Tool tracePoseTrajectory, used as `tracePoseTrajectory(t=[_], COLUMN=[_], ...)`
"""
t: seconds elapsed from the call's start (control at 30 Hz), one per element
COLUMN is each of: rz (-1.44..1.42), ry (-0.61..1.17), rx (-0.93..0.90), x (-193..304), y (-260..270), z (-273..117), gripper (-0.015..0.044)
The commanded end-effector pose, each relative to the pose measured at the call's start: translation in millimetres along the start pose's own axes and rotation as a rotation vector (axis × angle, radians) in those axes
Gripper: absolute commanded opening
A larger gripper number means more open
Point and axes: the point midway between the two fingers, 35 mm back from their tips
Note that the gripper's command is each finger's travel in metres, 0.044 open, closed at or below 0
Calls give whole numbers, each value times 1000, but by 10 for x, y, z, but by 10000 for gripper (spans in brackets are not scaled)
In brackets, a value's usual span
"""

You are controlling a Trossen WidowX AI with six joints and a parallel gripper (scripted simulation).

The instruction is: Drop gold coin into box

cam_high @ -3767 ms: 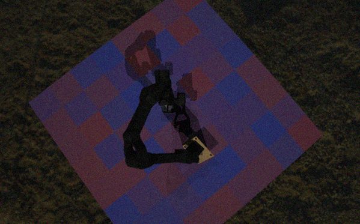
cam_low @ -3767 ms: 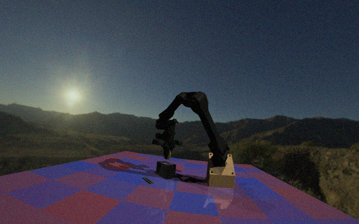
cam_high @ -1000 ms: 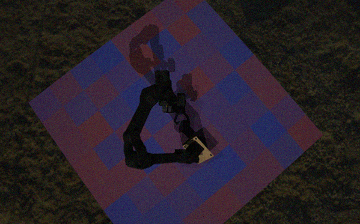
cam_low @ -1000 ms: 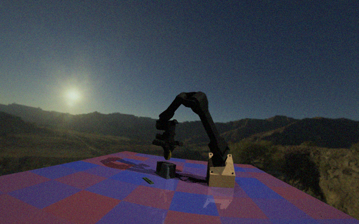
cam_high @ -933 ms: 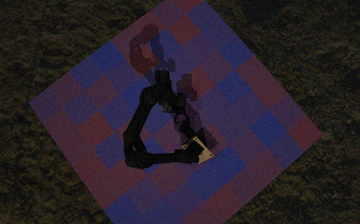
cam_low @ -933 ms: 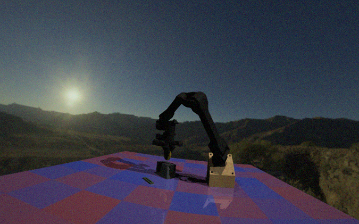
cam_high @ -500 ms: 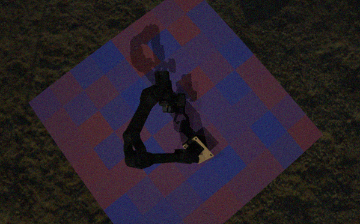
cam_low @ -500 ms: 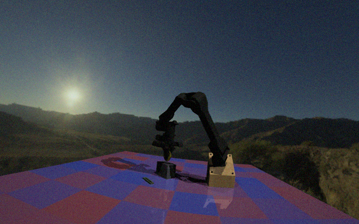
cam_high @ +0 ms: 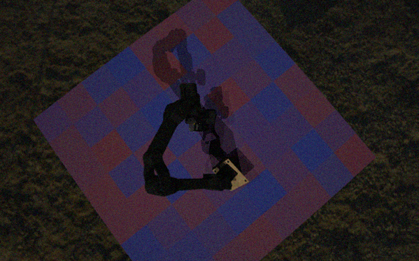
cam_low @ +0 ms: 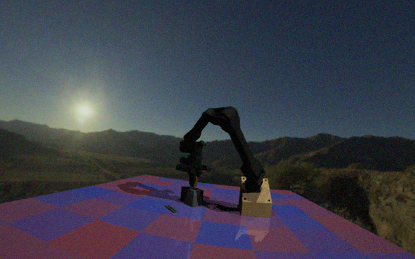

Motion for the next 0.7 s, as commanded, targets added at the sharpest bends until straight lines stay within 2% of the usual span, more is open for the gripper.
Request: tracePoseTrajectory(t=[0.0, 0.17, 0.37, 0.67], rz=[7, 7, 0, 0], ry=[3, 4, 0, 0], rx=[-4, -4, 0, 0], x=[6, 6, -1, -1], y=[-6, -6, 0, 0], z=[30, 50, 25, 25], gripper=[0, 0, 157, 161])
Point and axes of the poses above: the point midway between the two fingers, 35 mm back from their tips, its own z axis out along the fingers, its own y axis across the jaws, x = y × z, and after that the axes turned 11 degrees about -z, right-handed
